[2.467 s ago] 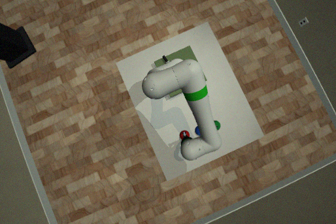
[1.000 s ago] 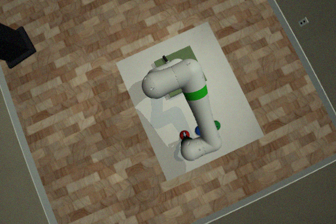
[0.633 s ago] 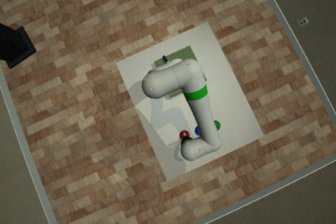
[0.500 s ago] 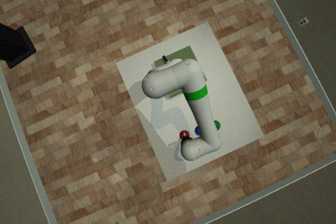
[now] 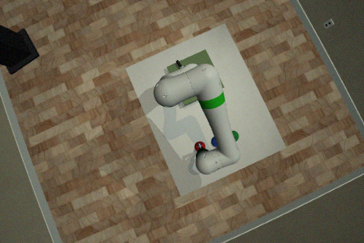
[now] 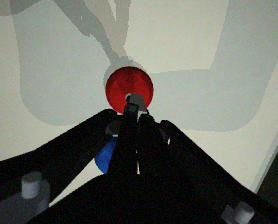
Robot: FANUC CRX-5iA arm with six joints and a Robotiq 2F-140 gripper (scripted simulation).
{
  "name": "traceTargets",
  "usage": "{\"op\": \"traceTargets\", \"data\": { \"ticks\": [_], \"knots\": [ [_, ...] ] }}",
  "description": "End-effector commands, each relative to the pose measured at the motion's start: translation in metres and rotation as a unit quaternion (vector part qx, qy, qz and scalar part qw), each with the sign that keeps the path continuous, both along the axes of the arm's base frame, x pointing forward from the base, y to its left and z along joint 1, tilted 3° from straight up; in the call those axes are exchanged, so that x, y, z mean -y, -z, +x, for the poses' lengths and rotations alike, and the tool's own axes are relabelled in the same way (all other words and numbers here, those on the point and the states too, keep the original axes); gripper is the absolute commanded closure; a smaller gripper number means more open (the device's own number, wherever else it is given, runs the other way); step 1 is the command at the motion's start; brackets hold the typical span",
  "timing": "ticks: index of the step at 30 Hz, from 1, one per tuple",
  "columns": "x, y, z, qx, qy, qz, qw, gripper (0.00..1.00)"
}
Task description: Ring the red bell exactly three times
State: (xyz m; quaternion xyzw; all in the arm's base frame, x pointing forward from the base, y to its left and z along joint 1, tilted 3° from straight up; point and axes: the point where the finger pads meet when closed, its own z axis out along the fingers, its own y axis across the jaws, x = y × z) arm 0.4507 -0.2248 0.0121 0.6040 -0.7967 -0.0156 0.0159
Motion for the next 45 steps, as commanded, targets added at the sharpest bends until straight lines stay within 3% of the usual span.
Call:
{"op": "traceTargets", "data": {
  "ticks": [1, 45],
  "knots": [
    [0.0001, -0.0002, 0.0002, 0.000, 0.000, 0.000, 1.000, 1.00],
    [0.0000, 0.0098, -0.0003, 0.000, 0.000, 0.000, 1.000, 1.00]
  ]
}}
